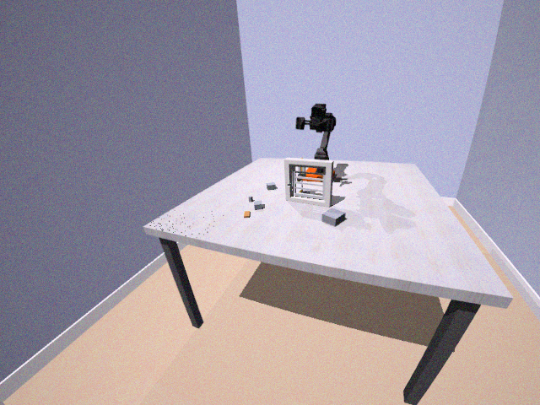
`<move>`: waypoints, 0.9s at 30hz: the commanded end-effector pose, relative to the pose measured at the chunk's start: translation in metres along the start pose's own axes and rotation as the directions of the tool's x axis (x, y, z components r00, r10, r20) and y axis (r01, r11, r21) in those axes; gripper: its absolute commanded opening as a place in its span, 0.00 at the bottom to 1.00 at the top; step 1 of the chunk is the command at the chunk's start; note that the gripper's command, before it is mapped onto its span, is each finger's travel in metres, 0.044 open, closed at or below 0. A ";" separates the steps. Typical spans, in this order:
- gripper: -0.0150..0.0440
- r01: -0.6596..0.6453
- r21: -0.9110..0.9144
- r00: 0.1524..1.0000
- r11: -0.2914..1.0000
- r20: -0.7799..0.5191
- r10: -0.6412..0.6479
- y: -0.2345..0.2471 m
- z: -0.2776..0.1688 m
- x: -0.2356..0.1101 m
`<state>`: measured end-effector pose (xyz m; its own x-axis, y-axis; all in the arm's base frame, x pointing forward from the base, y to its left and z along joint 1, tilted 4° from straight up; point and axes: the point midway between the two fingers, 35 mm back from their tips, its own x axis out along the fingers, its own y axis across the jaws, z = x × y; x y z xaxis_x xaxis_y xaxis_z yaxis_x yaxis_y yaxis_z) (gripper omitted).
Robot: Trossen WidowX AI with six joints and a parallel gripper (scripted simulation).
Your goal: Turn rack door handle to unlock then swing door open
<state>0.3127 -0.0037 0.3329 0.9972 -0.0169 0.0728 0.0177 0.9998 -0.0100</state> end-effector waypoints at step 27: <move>0.74 0.005 -0.009 0.856 1.000 -0.517 -0.009 -0.012 -0.045 0.047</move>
<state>0.3591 -0.0155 0.2937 0.9157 -0.0315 -0.4005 0.0271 0.9995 -0.0165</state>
